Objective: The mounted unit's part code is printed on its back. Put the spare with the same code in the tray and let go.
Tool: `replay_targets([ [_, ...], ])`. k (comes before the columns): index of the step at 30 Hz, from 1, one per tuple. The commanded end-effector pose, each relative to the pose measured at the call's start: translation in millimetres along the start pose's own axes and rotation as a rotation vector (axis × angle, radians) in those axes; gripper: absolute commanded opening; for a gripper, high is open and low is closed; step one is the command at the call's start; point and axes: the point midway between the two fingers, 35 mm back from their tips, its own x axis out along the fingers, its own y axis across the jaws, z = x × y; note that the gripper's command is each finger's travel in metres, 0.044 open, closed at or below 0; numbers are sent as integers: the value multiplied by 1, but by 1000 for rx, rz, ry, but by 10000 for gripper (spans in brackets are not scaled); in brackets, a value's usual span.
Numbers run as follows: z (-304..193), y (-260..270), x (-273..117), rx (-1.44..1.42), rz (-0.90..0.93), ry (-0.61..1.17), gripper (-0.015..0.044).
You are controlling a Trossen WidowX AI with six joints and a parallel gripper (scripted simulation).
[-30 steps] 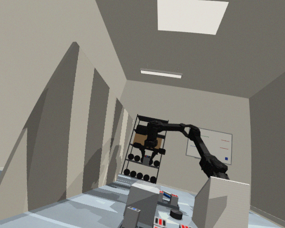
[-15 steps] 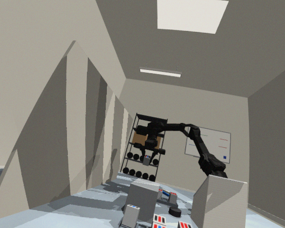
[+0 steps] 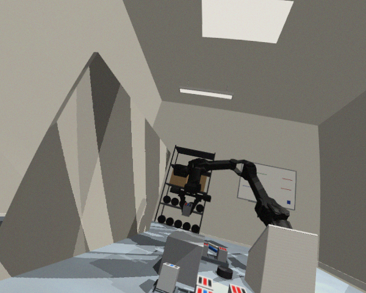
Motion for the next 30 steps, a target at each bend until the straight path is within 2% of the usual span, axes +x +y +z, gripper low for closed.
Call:
replay_targets([
  [1, 1, -1, 5, -5, 2, -5, 0],
  [30, 2, -4, 36, -4, 2, -7, 0],
])
